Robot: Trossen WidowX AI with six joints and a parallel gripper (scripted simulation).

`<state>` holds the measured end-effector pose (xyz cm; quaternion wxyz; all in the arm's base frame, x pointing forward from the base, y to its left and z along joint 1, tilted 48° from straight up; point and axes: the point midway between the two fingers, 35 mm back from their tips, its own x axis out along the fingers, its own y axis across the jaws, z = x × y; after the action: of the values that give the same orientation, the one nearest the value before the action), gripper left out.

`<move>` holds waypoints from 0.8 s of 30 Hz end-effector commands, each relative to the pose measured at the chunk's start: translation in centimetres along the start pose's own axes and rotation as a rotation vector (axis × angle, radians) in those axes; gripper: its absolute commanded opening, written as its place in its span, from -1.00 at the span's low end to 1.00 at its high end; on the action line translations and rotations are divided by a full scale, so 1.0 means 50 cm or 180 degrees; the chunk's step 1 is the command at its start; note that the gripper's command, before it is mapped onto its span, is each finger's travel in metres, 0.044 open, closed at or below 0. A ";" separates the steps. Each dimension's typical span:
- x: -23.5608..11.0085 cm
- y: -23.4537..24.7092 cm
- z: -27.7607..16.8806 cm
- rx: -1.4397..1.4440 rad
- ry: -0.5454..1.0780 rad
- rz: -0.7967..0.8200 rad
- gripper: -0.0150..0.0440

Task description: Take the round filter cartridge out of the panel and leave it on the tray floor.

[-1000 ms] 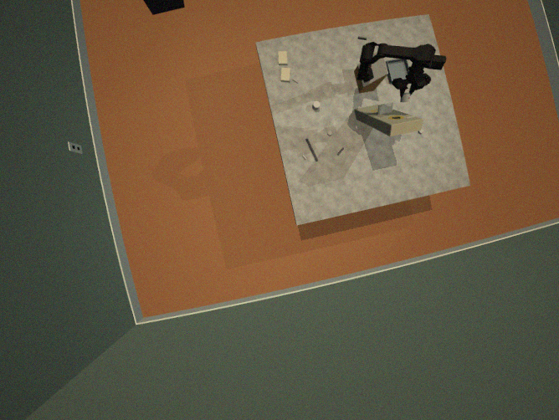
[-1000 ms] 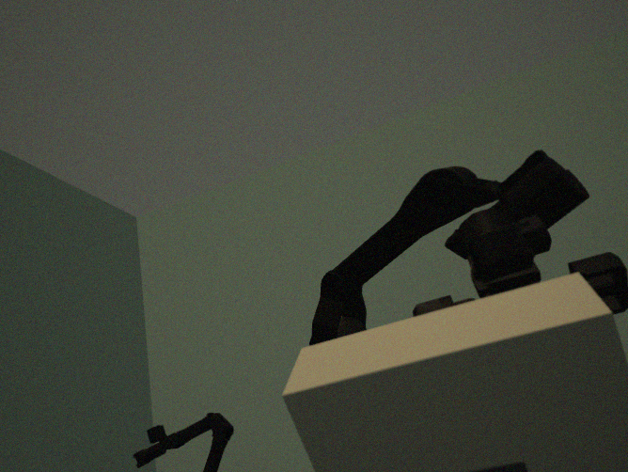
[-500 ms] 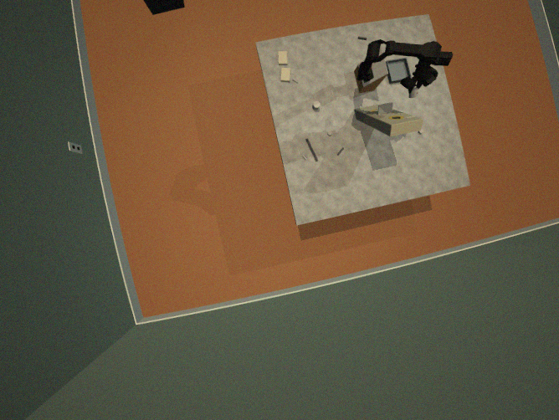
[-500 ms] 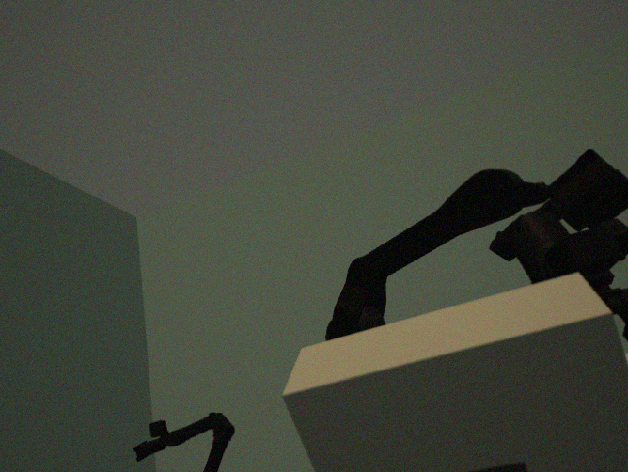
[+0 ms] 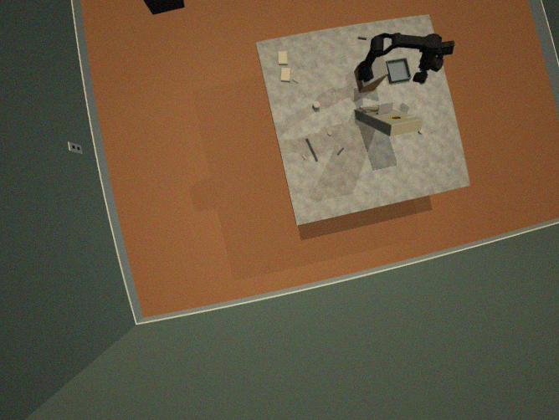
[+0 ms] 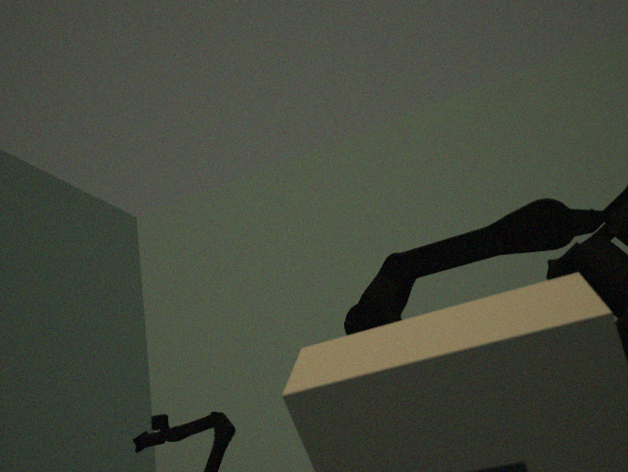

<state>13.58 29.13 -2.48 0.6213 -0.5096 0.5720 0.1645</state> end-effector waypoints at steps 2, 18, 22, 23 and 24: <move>0.016 0.071 -0.005 -0.0593 -0.0096 0.0303 -0.49; 0.075 0.199 -0.076 -0.1214 -0.0136 0.0663 -0.49; 0.102 0.245 -0.116 -0.1468 -0.0137 0.0808 -0.49; 0.108 0.255 -0.127 -0.1532 -0.0137 0.0844 -0.49; 0.115 0.265 -0.138 -0.1596 -0.0136 0.0880 -0.49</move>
<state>2.74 27.72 -11.13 0.4808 -0.5584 0.5662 0.3693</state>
